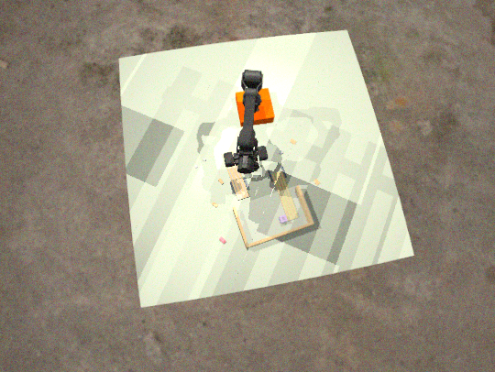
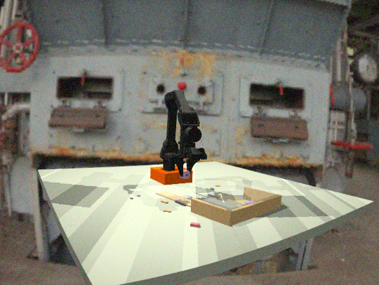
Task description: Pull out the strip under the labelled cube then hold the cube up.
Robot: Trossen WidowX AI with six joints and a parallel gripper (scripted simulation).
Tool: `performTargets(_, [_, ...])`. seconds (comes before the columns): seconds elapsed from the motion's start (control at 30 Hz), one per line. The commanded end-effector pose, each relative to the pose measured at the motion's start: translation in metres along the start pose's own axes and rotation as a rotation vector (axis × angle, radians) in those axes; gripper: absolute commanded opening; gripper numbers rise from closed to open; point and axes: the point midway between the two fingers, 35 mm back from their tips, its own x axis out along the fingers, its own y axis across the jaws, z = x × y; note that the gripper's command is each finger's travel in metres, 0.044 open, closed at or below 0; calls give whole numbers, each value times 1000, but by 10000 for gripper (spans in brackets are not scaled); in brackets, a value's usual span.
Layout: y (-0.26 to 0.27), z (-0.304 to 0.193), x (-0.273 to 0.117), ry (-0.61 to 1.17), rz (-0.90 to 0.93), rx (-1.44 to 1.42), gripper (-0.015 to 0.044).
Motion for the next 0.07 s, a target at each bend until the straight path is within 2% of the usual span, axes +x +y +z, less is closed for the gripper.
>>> performTargets(0.0, [1, 0, 0, 1, 3, 3, 0])
performTargets(0.03, [1, 0, 0, 1, 3, 3, 0])
